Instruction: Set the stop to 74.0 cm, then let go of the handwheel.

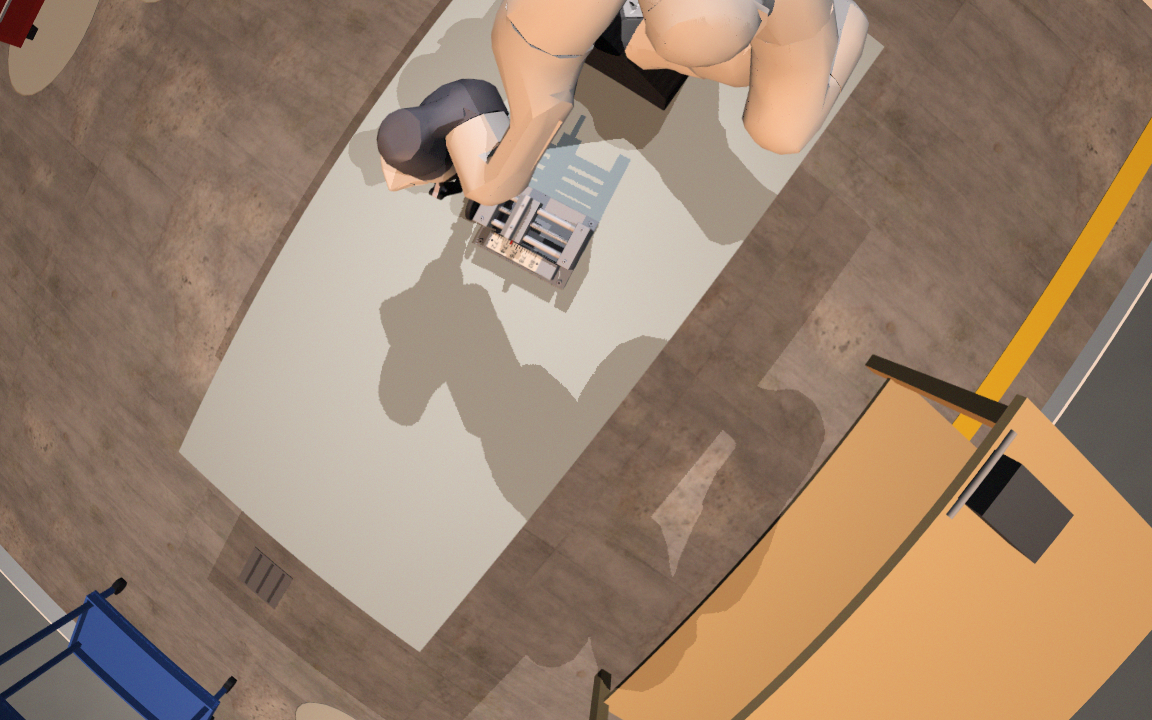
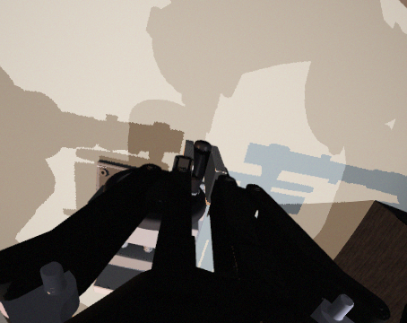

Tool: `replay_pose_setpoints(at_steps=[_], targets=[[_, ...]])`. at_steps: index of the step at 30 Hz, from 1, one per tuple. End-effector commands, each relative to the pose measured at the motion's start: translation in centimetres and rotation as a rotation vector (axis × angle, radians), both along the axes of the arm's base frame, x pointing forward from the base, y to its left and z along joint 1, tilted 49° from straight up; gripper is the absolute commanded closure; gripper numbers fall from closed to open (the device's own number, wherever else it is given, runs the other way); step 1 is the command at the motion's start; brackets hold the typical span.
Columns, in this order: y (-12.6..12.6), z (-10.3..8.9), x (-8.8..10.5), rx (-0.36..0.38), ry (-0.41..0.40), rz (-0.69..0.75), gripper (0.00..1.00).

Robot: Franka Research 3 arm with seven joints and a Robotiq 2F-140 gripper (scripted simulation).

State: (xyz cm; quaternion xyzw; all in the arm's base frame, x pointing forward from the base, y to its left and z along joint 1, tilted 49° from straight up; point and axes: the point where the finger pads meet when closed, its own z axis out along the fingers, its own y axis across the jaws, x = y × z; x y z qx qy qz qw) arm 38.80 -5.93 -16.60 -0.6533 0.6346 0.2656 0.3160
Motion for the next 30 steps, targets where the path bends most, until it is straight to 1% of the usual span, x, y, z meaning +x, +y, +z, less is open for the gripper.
replay_pose_setpoints(at_steps=[1, 7, 16, 30], targets=[[0.7, -0.6, 0.5, -0.003, 0.000, -0.002, 0.96], [1.1, -0.9, 1.0, -0.003, 0.000, -0.002, 0.96], [1.7, -1.3, 2.3, -0.003, 0.000, -0.002, 0.96], [1.7, -1.2, 3.8, -0.003, 0.000, -0.002, 0.96]])
